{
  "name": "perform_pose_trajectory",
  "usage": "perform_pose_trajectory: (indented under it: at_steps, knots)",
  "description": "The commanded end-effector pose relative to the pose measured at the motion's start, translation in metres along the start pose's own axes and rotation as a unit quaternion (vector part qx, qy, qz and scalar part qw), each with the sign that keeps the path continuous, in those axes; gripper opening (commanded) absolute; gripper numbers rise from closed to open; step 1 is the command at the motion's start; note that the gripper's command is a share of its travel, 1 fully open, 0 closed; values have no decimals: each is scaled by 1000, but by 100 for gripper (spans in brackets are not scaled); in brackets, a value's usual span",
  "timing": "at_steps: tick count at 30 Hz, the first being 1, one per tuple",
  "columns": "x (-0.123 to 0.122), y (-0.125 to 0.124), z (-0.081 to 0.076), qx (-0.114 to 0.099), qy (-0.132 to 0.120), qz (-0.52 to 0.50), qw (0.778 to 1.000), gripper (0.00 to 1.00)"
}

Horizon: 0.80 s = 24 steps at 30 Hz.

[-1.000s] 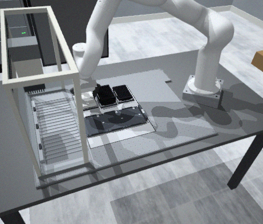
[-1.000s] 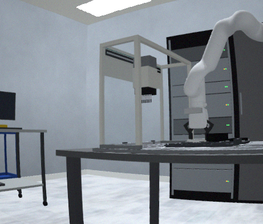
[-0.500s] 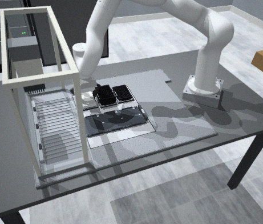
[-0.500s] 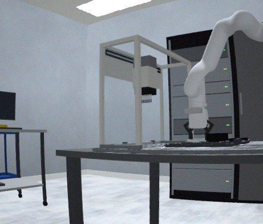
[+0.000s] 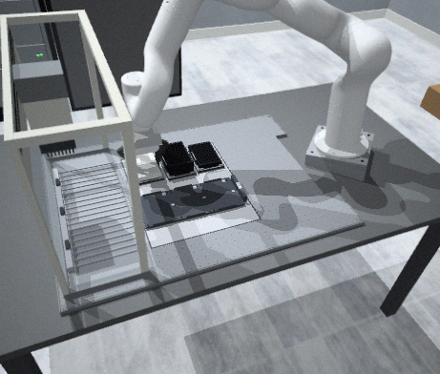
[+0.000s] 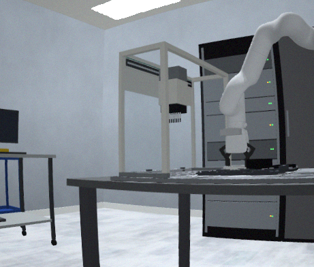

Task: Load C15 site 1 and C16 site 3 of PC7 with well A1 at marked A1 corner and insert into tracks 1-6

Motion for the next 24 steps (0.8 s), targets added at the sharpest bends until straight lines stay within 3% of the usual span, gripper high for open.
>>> perform_pose_trajectory:
  at_steps: [1,24]
  knots:
    - [0,1,-1,-1,0,0,1000,0]
    - [0,1,-14,-1,0,0,1000,0]
Point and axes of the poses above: the point where the finger pads meet when closed, its own z axis out along the fingers, its own y axis across the jaws, x = y × z, the point moved 3 cm from there along -z, back along the fingers, and after that the axes turned 7 degrees about -z, right-handed, at the moved point
